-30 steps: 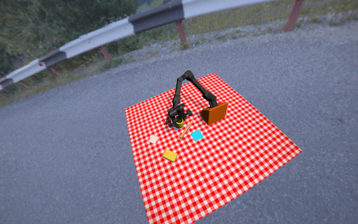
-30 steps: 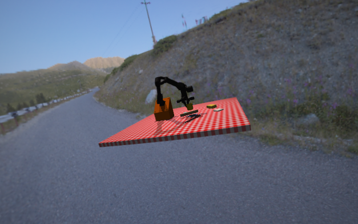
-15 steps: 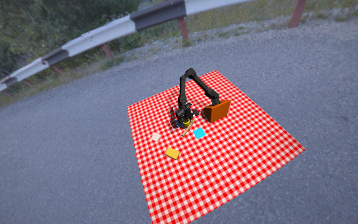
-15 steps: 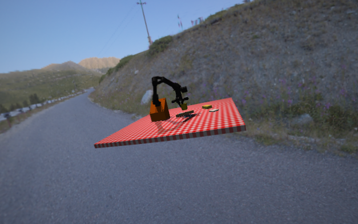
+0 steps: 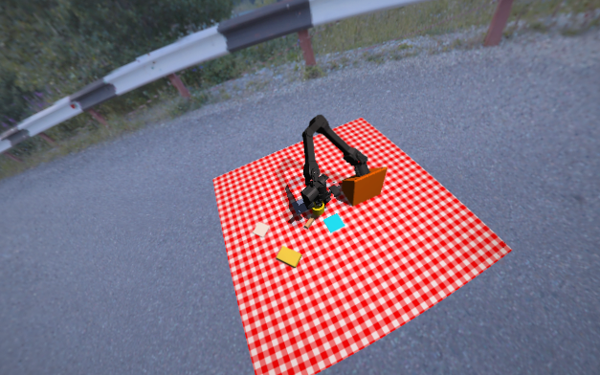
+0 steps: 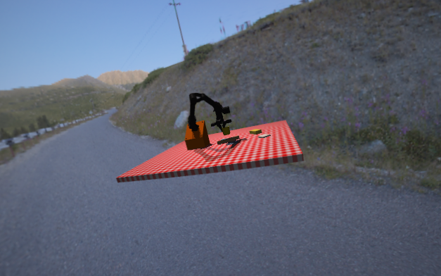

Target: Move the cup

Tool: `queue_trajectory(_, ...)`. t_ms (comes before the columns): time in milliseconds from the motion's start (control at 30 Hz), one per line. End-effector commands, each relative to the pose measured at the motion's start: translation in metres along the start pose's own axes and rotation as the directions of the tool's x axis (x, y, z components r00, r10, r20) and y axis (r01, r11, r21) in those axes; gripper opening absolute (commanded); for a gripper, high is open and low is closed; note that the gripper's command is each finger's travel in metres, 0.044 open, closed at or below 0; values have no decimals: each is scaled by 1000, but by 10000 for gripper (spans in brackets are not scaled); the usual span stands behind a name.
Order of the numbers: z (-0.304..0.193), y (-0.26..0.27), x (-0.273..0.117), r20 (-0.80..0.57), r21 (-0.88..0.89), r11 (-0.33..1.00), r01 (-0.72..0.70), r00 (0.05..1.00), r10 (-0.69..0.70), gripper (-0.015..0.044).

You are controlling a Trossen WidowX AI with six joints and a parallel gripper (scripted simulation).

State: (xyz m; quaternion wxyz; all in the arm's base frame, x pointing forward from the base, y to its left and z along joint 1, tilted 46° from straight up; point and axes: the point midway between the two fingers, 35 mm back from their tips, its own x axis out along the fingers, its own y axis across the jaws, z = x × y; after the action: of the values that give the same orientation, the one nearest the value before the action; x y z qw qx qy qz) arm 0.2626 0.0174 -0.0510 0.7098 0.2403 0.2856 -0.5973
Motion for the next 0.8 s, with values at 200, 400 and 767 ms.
queue_trajectory(200,-25,-16,0,-5,-5,1000,6,1000,-6,0)
queue_trajectory(400,-37,-24,0,-6,-5,1000,6,1000,-6,0)
queue_trajectory(767,-60,-40,0,-7,-6,1000,6,1000,-6,0)
